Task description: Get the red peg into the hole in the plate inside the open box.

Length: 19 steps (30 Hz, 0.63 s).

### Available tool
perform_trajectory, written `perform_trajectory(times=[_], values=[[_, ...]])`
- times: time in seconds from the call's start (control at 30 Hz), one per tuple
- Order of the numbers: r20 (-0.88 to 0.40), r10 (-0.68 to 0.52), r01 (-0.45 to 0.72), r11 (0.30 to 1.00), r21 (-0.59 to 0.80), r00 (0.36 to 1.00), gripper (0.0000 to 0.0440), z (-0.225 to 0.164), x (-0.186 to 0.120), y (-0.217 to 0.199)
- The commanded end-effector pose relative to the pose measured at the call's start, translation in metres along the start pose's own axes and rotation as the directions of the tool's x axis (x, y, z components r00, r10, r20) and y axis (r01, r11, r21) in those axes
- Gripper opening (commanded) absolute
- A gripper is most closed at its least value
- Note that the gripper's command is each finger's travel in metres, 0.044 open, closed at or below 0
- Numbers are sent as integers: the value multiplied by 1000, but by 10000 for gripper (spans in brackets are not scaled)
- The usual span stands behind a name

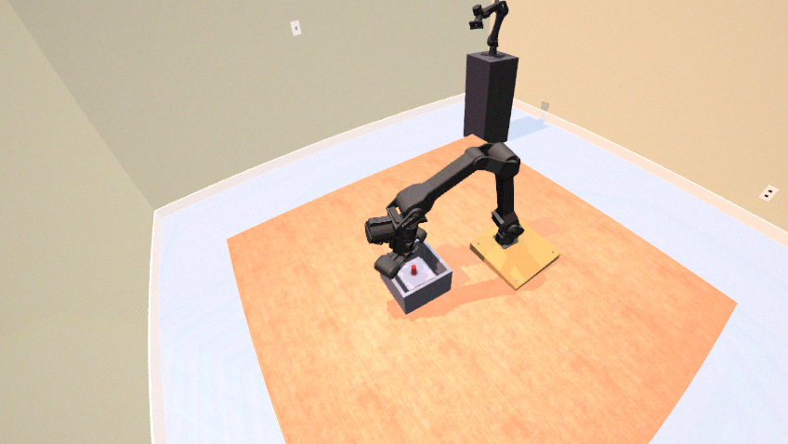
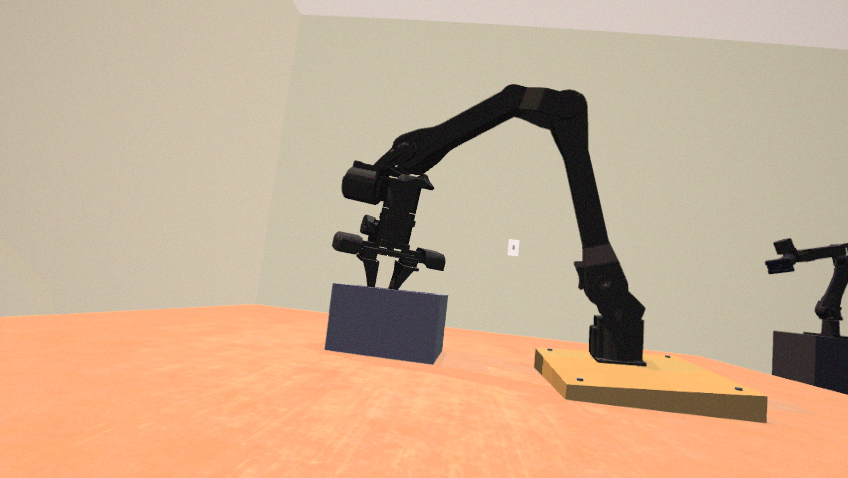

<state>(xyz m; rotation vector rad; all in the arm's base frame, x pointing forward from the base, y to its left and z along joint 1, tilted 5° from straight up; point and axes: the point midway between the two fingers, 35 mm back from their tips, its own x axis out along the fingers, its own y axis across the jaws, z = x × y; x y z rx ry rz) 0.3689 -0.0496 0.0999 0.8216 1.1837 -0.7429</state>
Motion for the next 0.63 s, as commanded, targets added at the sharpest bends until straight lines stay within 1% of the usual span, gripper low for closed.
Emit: perform_trajectory(times=[0.0, 0.33, 0.6], values=[[-12, -12, 12, 1000, -6, 1000, 131, 8, 3, 0], [-31, -44, 44, 999, 2, 999, 126, 27, 7, -7], [-15, -75, 75, 997, 14, 997, 127, 48, 5, -20]])
